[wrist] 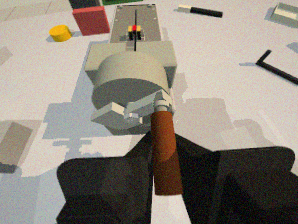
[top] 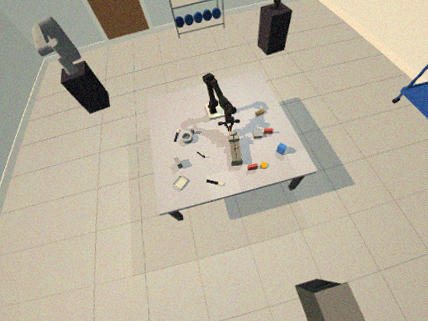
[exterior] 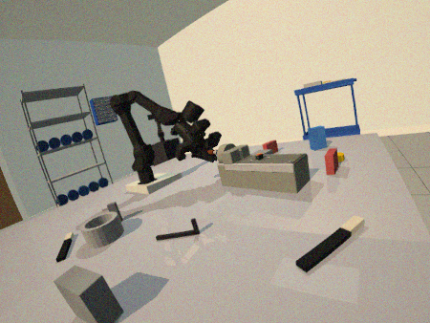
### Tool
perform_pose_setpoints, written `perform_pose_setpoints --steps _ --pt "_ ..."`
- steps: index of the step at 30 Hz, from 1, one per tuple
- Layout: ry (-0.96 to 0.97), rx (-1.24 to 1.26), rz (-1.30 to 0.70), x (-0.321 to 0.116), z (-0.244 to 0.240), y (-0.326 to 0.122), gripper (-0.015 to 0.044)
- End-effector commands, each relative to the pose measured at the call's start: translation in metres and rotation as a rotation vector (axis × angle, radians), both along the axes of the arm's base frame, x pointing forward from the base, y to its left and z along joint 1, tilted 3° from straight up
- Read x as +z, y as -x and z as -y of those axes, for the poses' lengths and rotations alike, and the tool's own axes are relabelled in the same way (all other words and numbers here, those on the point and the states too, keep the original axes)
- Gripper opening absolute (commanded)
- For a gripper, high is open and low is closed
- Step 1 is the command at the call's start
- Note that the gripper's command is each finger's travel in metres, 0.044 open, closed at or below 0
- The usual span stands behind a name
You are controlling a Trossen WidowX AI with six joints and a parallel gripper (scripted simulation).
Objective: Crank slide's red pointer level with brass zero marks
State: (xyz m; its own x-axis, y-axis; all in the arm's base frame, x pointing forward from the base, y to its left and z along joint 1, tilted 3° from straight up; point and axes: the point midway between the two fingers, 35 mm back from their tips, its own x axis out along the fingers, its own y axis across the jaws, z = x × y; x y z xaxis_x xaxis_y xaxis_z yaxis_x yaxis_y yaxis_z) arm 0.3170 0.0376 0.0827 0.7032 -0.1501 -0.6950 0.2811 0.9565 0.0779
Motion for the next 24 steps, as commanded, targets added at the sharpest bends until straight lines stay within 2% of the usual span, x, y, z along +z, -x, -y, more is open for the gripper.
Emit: perform_pose_setpoints --steps 1,11,24 --pt "0.005 -0.006 -0.010 -0.0039 0.0022 0.0004 0.0000" --pt "0.000 0.000 0.000 -0.0001 0.0001 0.0000 0.0000" --pt "0.000 0.000 0.000 -0.0001 0.0001 0.0000 0.0341"
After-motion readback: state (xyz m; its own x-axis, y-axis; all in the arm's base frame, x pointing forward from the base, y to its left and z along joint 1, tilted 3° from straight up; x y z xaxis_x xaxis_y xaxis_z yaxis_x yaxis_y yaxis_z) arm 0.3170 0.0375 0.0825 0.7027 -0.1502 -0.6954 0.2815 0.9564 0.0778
